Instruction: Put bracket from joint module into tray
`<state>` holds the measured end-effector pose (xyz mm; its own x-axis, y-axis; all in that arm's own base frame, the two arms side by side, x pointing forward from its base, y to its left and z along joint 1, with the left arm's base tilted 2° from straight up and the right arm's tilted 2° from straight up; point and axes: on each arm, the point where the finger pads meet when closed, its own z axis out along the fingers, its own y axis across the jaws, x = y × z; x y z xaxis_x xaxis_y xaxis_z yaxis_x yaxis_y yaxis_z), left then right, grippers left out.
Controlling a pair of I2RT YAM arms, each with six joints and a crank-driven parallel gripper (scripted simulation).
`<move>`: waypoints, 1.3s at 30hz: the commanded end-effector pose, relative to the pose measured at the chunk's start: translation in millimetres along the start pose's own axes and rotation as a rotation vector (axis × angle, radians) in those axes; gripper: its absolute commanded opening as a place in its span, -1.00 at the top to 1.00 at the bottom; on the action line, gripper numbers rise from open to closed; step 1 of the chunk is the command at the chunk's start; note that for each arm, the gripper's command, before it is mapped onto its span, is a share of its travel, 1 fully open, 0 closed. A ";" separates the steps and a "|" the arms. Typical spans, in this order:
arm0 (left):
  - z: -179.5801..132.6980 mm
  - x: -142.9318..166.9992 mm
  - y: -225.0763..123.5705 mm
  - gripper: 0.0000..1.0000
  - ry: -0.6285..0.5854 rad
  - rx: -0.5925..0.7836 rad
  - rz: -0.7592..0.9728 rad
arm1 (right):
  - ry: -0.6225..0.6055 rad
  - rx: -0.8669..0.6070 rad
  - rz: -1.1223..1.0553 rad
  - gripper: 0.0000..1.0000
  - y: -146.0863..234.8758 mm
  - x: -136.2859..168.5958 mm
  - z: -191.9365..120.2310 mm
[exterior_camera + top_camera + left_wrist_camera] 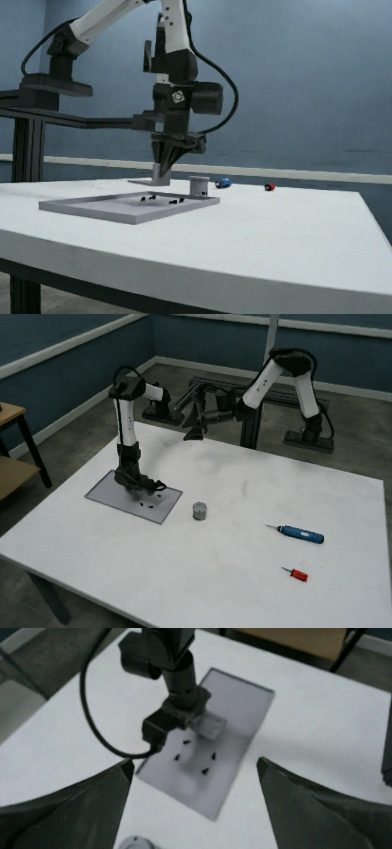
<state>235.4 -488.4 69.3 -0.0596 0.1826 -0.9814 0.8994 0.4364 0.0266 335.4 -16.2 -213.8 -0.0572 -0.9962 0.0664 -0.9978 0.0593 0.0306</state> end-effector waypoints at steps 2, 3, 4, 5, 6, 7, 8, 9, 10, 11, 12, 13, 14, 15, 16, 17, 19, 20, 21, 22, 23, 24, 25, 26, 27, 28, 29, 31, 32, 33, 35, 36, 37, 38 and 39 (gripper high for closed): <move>37.4 -20.7 -16.1 -1.00 -0.158 0.035 0.011 | -0.027 0.106 -0.094 1.00 -21.4 17.7 -0.5; 41.8 -15.4 -19.8 -1.00 -0.161 0.041 0.012 | -0.026 0.101 -0.091 1.00 -18.6 23.3 1.9; 45.2 -10.7 -22.9 -1.00 -0.163 0.046 0.012 | -0.025 0.096 -0.088 1.00 -15.8 27.4 3.3; 48.2 -6.5 -25.6 -1.00 -0.164 0.050 0.013 | -0.024 0.092 -0.085 1.00 -13.4 30.5 4.3; 50.7 -2.5 -28.0 -1.00 -0.165 0.054 0.013 | -0.024 0.088 -0.082 1.00 -11.0 33.0 5.0; 53.9 3.1 -31.2 -1.00 -0.165 0.060 0.014 | -0.024 0.098 -0.075 1.00 -12.7 35.8 0.4; 56.1 7.2 -33.4 -1.00 -0.164 0.063 0.014 | -0.024 0.092 -0.066 1.00 -10.7 37.2 -0.8; 57.2 19.8 -35.2 -1.00 -0.145 0.066 0.015 | -0.025 0.093 -0.061 1.00 -12.1 37.4 -2.1; 58.4 25.6 -36.4 -1.00 -0.138 0.068 0.015 | -0.025 0.093 -0.061 1.00 -12.0 37.5 -2.0; 59.2 27.9 -37.3 -1.00 -0.136 0.070 0.015 | -0.025 0.093 -0.065 1.00 -12.1 36.1 -2.1; 60.0 30.9 -38.2 -1.00 -0.131 0.071 0.015 | -0.025 0.093 -0.065 1.00 -12.1 35.9 -2.1; 60.1 33.7 -37.8 -1.00 -0.122 0.071 0.015 | -0.025 0.093 -0.065 1.00 -12.1 35.9 -2.1; 60.2 35.4 -35.6 -1.00 -0.115 0.067 0.015 | -0.025 0.093 -0.065 1.00 -12.1 35.9 -2.1; 60.2 35.4 -35.6 -1.00 -0.115 0.067 0.015 | -0.025 0.093 -0.065 1.00 -12.1 35.9 -2.1; 60.2 35.4 -35.6 -1.00 -0.115 0.067 0.015 | -0.025 0.093 -0.065 1.00 -12.1 35.9 -2.1; 60.2 35.4 -35.5 -1.00 -0.115 0.067 0.015 | -0.025 0.093 -0.065 1.00 -12.1 35.9 -2.1; 60.2 35.4 -35.5 -1.00 -0.115 0.066 0.015 | -0.025 0.093 -0.065 1.00 -12.1 35.9 -2.1; 60.2 35.5 -35.5 -1.00 -0.115 0.066 0.015 | -0.029 0.091 -0.069 1.00 -11.8 35.0 2.7; 60.1 35.7 -35.5 -1.00 -0.115 0.066 0.015 | -0.031 0.088 -0.072 1.00 -11.2 34.8 8.3; 60.3 34.3 -35.5 -1.00 -0.121 0.066 0.015 | -0.029 0.080 -0.072 1.00 -8.7 35.6 13.5; 60.5 30.5 -35.4 -1.00 -0.132 0.066 0.014 | -0.026 0.071 -0.071 1.00 -5.8 36.7 19.1; 60.8 31.9 -35.5 -1.00 -0.131 0.066 0.015 | -0.025 0.071 -0.070 1.00 -5.3 37.5 21.3; 61.2 33.5 -35.6 -1.00 -0.129 0.067 0.015 | -0.025 0.071 -0.069 1.00 -5.5 37.9 23.3; 61.6 35.2 -35.6 -1.00 -0.124 0.067 0.015 | -0.025 0.071 -0.069 1.00 -6.9 38.1 25.0; 62.0 35.8 -35.6 -1.00 -0.124 0.067 0.015 | -0.025 0.064 -0.069 1.00 -7.8 38.3 26.5; 62.6 36.4 -35.6 -1.00 -0.124 0.067 0.015 | -0.025 0.058 -0.070 1.00 -9.7 38.4 27.6; 63.2 37.1 -35.7 -1.00 -0.124 0.067 0.015 | -0.025 0.052 -0.070 1.00 -11.4 38.6 28.4; 64.5 38.8 -35.7 -1.00 -0.123 0.067 0.016 | -0.025 0.045 -0.069 1.00 -12.7 38.6 31.3; 64.5 38.8 -35.7 -1.00 -0.123 0.067 0.016 | -0.025 0.045 -0.069 1.00 -12.7 38.6 31.3; 64.5 38.8 -35.7 -1.00 -0.123 0.067 0.016 | -0.025 0.045 -0.069 1.00 -12.7 38.6 31.3; 66.1 40.3 -35.8 -1.00 -0.124 0.067 0.016 | -0.025 0.065 -0.063 1.00 -13.1 37.6 29.5; 67.0 40.8 -35.8 -1.00 -0.126 0.067 0.016 | -0.025 0.058 -0.062 1.00 -6.1 36.3 36.9; 67.9 41.5 -35.9 -1.00 -0.127 0.067 0.016 | -0.025 0.059 -0.064 1.00 -3.3 35.6 42.3; 68.8 42.2 -35.9 -1.00 -0.128 0.067 0.016 | -0.025 0.062 -0.064 1.00 -4.0 35.5 45.4; 69.8 43.0 -34.6 -1.00 -0.129 0.065 0.015 | -0.025 0.065 -0.066 1.00 -5.3 35.7 47.8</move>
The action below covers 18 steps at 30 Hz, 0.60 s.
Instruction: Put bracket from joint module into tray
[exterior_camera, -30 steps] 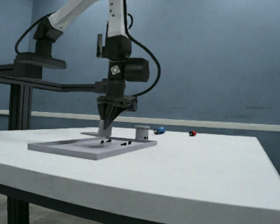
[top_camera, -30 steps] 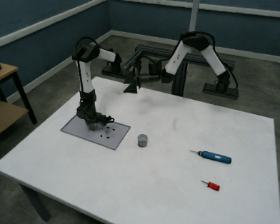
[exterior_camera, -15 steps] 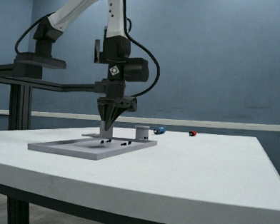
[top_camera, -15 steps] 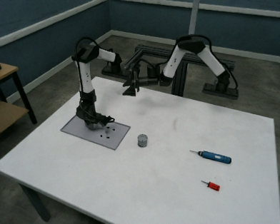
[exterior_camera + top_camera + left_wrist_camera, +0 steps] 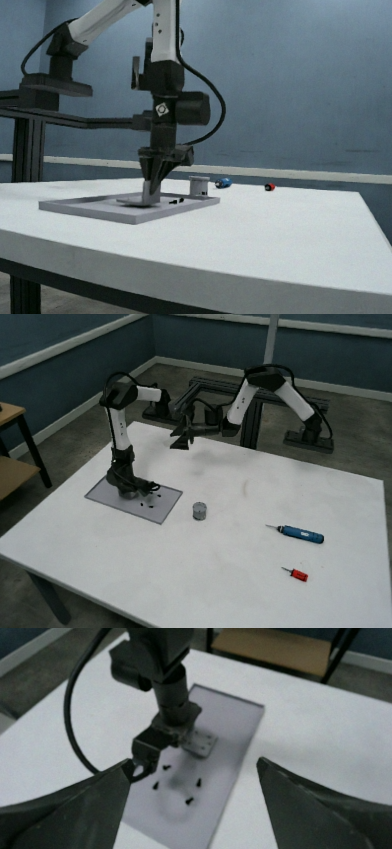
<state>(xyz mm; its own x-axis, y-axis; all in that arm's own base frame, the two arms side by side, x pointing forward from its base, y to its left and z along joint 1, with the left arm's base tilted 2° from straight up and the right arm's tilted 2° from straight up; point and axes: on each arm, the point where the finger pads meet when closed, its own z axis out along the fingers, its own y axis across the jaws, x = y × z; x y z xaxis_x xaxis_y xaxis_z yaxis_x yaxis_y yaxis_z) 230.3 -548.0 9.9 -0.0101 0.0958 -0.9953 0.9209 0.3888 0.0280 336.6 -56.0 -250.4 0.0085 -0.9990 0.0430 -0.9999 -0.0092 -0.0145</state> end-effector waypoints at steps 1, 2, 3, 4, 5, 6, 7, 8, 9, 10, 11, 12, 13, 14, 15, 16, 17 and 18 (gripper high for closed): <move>9.5 -2.4 -1.8 -1.00 -0.028 0.014 0.007 | -0.001 0.022 0.003 1.00 -5.7 -1.5 2.1; 10.4 -1.4 -1.7 -1.00 -0.028 0.014 0.007 | -0.001 0.029 0.003 0.76 -10.8 -1.4 -5.1; 11.3 -0.3 -1.6 -1.00 -0.029 0.013 0.007 | -0.003 0.032 0.003 0.51 -12.6 -1.7 -11.7; 12.2 0.9 -1.5 -1.00 -0.029 0.013 0.007 | -0.002 0.034 0.004 0.27 -13.5 -0.9 -19.3; 13.2 1.9 -1.5 -1.00 -0.030 0.013 0.007 | -0.002 0.032 0.002 0.02 -12.4 -1.8 -22.6; 14.1 3.0 -1.4 -1.00 -0.030 0.013 0.007 | -0.002 0.032 0.002 -0.22 -12.3 -2.0 -27.9; 15.0 4.1 -1.3 -1.00 -0.031 0.013 0.007 | -0.002 0.031 0.001 -0.46 -11.9 -2.2 -34.7; 16.0 5.1 -1.2 -1.00 -0.031 0.013 0.007 | -0.002 0.031 0.002 -0.71 -11.5 -2.2 -42.8; 16.9 6.1 -1.1 -1.00 -0.032 0.013 0.007 | -0.002 0.031 0.002 -0.95 -11.1 -2.2 -50.5; 16.9 6.1 -1.1 -1.00 -0.032 0.013 0.007 | -0.002 0.031 0.002 -0.95 -11.1 -2.2 -50.5; 16.9 6.1 -1.1 -1.00 -0.032 0.013 0.007 | -0.002 0.031 0.002 -0.95 -11.1 -2.2 -50.5; 17.8 7.3 -1.0 -1.00 -0.032 0.013 0.007 | -0.002 0.031 0.001 -1.00 -10.8 -2.3 -57.5; 18.8 8.1 -0.9 -1.00 -0.033 0.013 0.007 | -0.002 0.030 0.001 -1.00 -10.5 -2.3 -63.8; 19.7 9.0 -0.8 -1.00 -0.034 0.013 0.007 | -0.002 0.030 0.001 -1.00 -10.2 -2.3 -69.5; 20.5 11.6 -0.8 -1.00 -0.029 0.013 0.007 | -0.002 0.028 0.001 -1.00 -9.3 -2.3 -74.4; 21.4 12.9 -0.7 -1.00 -0.028 0.013 0.007 | -0.002 0.028 0.001 -1.00 -9.0 -2.3 -79.2; 22.4 13.6 -0.6 -1.00 -0.029 0.012 0.007 | -0.002 0.028 0.001 -1.00 -8.7 -2.4 -85.7; 23.3 14.4 -0.5 -1.00 -0.030 0.012 0.008 | -0.002 0.027 0.001 -1.00 -8.5 -2.4 -90.2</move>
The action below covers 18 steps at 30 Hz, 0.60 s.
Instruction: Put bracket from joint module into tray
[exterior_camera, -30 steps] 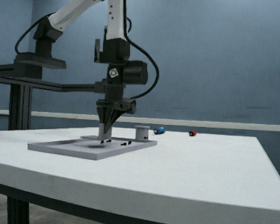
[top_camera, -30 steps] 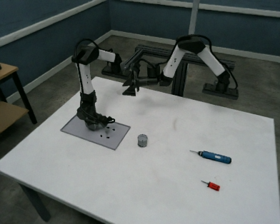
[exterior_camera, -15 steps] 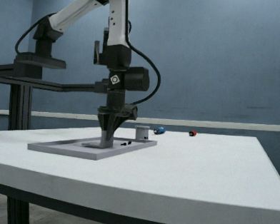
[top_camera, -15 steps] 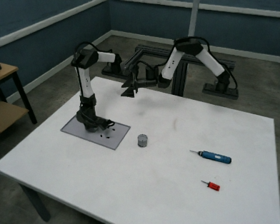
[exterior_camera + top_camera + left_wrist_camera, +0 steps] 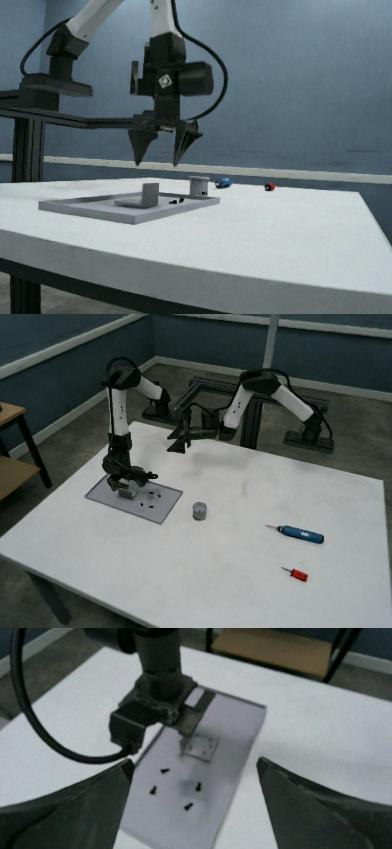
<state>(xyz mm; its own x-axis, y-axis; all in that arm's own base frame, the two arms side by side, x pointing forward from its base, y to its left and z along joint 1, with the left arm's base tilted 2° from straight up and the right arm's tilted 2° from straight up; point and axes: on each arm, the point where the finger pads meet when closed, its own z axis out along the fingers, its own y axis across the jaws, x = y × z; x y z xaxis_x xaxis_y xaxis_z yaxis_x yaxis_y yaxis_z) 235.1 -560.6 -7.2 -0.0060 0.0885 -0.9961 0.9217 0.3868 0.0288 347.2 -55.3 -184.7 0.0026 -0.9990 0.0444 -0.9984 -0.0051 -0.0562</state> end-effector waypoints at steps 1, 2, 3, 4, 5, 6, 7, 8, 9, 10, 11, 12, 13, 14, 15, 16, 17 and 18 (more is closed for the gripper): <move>9.3 -0.4 0.5 -1.00 -0.022 0.010 0.007 | -0.003 -0.014 -0.005 -1.00 2.0 -4.6 -28.1; 10.1 0.4 0.5 -1.00 -0.023 0.010 0.007 | -0.003 -0.014 -0.005 -1.00 2.1 -4.6 -30.6; 10.9 1.1 0.5 -1.00 -0.024 0.010 0.007 | -0.003 -0.014 -0.006 -1.00 2.0 -4.6 -32.6; 11.7 1.7 0.5 -1.00 -0.025 0.010 0.007 | -0.003 -0.015 -0.006 -1.00 2.0 -4.6 -34.1; 12.4 2.3 0.5 -1.00 -0.026 0.010 0.007 | -0.003 -0.015 -0.007 -1.00 2.0 -4.6 -35.6; 13.1 2.9 0.5 -1.00 -0.026 0.010 0.007 | -0.003 -0.015 -0.007 -1.00 2.0 -4.6 -35.9; 13.7 3.4 0.5 -1.00 -0.027 0.010 0.007 | -0.003 -0.019 -0.008 -1.00 3.3 -4.6 -34.5; 14.3 3.9 0.5 -1.00 -0.027 0.010 0.007 | -0.003 -0.016 -0.008 -1.00 2.4 -4.6 -35.4; 14.3 3.9 0.5 -1.00 -0.027 0.010 0.007 | -0.003 -0.016 -0.008 -1.00 2.4 -4.6 -35.4; 14.3 3.9 0.5 -1.00 -0.027 0.010 0.007 | -0.003 -0.016 -0.008 -1.00 2.4 -4.6 -35.4; 14.8 4.3 0.5 -1.00 -0.028 0.010 0.007 | -0.004 -0.029 -0.008 -1.00 6.0 -4.8 -31.6; 15.2 4.7 0.5 -1.00 -0.028 0.010 0.007 | -0.004 -0.029 -0.008 -1.00 6.0 -4.8 -31.6; 15.5 5.1 0.5 -1.00 -0.028 0.010 0.007 | -0.004 -0.029 -0.008 -1.00 6.0 -4.8 -31.6; 15.8 5.6 0.5 -1.00 -0.027 0.010 0.007 | -0.004 -0.029 -0.008 -1.00 6.0 -4.8 -31.6; 16.0 6.0 0.5 -1.00 -0.027 0.010 0.007 | -0.004 -0.029 -0.008 -1.00 6.0 -4.8 -31.6; 16.1 6.2 0.5 -1.00 -0.027 0.010 0.007 | -0.004 -0.029 -0.008 -1.00 6.0 -4.8 -31.6; 16.1 6.2 0.5 -1.00 -0.026 0.010 0.007 | -0.004 -0.029 -0.008 -1.00 6.0 -4.8 -31.6; 16.1 6.2 0.5 -1.00 -0.026 0.010 0.007 | -0.004 -0.029 -0.008 -1.00 6.0 -4.8 -31.6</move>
